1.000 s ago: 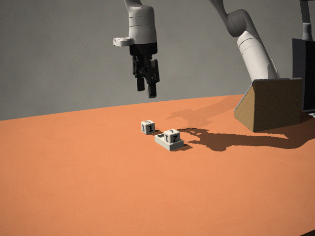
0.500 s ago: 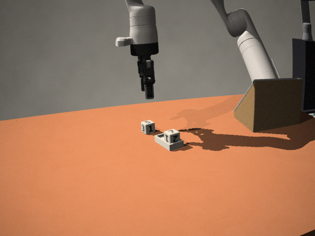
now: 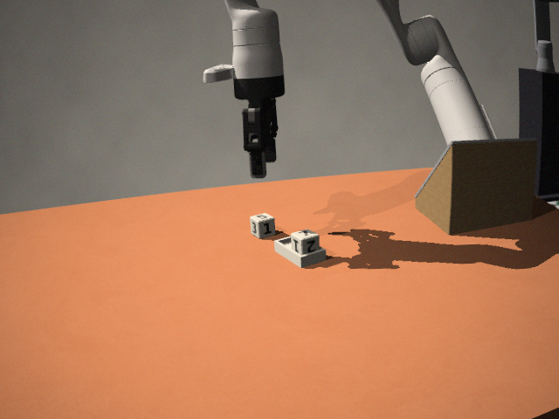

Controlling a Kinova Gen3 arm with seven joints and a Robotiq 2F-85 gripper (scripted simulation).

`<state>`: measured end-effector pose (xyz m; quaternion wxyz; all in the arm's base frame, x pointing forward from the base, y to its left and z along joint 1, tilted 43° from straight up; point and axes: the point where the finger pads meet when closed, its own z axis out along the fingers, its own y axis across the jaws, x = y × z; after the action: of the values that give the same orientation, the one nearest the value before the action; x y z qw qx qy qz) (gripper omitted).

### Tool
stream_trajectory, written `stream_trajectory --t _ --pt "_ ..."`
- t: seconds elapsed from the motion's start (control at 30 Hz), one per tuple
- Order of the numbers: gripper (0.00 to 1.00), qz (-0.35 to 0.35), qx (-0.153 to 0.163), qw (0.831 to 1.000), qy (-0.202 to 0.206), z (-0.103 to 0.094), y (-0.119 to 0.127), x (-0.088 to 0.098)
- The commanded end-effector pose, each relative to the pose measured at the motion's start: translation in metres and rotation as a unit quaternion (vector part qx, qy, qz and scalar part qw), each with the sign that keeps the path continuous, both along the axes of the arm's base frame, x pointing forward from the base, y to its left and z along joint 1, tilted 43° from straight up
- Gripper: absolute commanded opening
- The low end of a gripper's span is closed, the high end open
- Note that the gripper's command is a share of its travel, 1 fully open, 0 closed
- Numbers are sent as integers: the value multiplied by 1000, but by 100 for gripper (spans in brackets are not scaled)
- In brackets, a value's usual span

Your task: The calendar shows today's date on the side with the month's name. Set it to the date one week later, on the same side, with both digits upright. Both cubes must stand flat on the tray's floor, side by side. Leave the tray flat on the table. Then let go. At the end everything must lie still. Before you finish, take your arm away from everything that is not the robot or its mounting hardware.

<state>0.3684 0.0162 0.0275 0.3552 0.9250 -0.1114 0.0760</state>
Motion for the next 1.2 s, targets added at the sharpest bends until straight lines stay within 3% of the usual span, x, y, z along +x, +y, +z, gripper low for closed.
stream_trajectory --t 0.0,0.23,0.43,0.53,0.77,1.0,1.07,1.17 --pt "100 -13 -1 1000 -15 -2 3 -1" --pt "100 -87 6 993 -84 -7 9 -4" --pt "100 -154 12 977 -146 -12 14 -6" --pt "100 -166 13 974 -156 -13 15 -7" --pt "100 -247 20 941 -231 -18 21 -10" --pt "100 -326 27 895 -303 -24 27 -14" --pt "100 -326 27 895 -303 -24 27 -14" --pt "100 -358 30 872 -333 -27 29 -16"
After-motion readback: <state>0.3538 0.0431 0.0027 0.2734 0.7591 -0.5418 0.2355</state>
